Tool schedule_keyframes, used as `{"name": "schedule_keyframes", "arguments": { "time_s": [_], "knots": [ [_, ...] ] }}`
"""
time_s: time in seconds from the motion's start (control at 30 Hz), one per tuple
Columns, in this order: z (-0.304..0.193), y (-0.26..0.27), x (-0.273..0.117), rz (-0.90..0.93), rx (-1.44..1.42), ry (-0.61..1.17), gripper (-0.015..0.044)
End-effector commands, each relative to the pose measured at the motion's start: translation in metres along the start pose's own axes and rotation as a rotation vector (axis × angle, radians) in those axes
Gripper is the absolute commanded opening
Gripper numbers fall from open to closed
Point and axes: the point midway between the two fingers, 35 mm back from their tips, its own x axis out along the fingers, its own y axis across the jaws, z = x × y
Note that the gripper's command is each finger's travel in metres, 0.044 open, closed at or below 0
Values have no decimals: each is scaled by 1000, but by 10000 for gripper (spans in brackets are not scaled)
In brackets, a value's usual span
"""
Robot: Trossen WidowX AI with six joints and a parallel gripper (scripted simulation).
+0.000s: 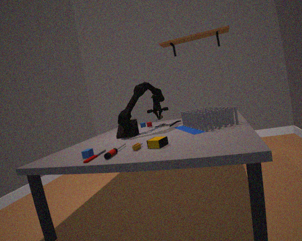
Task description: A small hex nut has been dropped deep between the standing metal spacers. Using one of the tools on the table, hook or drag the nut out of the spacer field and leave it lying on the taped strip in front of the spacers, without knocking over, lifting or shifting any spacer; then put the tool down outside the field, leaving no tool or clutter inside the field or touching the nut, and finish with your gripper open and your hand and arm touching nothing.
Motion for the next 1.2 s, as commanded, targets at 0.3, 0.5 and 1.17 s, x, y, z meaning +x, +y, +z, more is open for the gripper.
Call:
{"name": "schedule_keyframes", "arguments": {
  "time_s": [0.3,0.5,1.17],
  "knots": [
    [39,5,-6,12,-377,12,0],
    [58,4,-4,16,-557,8,0],
    [100,-1,4,22,-930,-1,0]
  ]
}}
